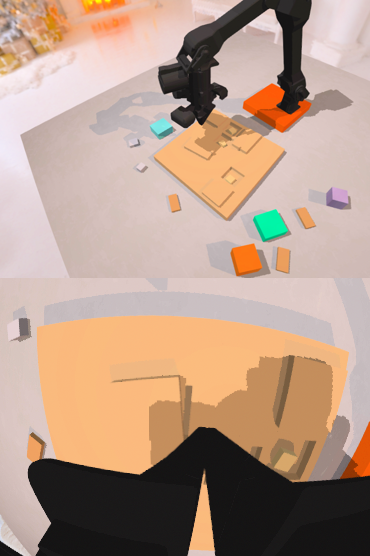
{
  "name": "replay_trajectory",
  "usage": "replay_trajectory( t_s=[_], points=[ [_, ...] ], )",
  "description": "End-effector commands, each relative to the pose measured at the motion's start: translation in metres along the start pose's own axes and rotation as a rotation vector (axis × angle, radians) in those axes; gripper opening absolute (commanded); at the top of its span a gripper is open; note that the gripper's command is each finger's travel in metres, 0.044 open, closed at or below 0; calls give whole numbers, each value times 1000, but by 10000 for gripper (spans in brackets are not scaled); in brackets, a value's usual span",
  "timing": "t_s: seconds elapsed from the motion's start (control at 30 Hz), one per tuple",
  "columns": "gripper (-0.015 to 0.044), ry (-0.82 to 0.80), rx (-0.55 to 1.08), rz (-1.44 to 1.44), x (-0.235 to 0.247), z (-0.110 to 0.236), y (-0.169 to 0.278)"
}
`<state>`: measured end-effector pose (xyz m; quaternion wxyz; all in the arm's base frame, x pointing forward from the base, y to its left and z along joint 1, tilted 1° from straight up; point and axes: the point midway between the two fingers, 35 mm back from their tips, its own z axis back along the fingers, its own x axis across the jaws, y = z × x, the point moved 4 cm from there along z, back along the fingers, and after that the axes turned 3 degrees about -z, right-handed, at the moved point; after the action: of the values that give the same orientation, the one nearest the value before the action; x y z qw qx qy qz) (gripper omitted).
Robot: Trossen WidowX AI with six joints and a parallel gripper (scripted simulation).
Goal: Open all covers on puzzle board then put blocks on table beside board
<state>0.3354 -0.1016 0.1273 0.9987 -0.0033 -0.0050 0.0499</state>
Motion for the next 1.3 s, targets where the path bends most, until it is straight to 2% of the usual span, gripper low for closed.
replay_trajectory(
  t_s=[0.0,0.43,1.27],
  points=[
    [0,5,0,-7,0,-1,0],
    [0,5,0,-7,0,-2,0],
    [0,5,0,-7,1,-27,-1]
  ],
)
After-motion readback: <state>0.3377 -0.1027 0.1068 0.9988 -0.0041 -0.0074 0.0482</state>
